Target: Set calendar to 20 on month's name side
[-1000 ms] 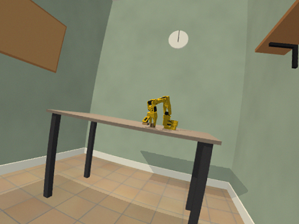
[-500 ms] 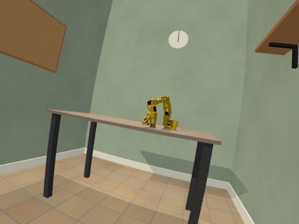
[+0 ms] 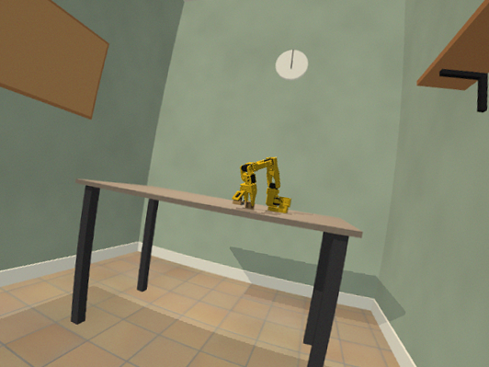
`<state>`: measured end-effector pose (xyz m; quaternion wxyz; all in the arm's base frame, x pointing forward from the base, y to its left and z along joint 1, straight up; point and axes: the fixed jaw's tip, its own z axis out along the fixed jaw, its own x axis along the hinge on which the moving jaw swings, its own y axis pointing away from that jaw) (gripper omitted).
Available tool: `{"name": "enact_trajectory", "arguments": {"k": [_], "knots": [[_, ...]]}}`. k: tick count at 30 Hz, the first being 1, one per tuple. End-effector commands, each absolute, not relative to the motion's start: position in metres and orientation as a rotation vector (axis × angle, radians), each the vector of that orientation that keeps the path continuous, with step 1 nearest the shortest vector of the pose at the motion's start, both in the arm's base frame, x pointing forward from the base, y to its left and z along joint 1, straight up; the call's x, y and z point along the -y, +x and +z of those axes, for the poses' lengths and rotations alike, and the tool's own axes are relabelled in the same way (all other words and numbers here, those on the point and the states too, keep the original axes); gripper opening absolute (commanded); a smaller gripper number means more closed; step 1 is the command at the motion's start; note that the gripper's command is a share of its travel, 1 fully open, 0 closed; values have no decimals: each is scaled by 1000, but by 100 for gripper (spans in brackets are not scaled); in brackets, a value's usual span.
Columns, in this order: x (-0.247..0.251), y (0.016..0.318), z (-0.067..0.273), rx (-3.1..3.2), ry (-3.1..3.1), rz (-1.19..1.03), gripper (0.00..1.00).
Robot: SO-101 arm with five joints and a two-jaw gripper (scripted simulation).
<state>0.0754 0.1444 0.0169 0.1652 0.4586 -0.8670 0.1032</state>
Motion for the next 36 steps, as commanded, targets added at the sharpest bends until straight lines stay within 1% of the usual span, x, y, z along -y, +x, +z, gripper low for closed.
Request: {"name": "enact_trajectory", "arguments": {"k": [1,9,18,20,27,36], "knots": [[-149,80,20,2501,1321,261,0],[-149,80,24,2519,1330,246,0],[-151,79,48,2656,1399,128,0],[-151,79,48,2656,1399,128,0],[-150,77,67,2768,1456,14,0],[-149,76,72,2803,1474,-26,0]]}}
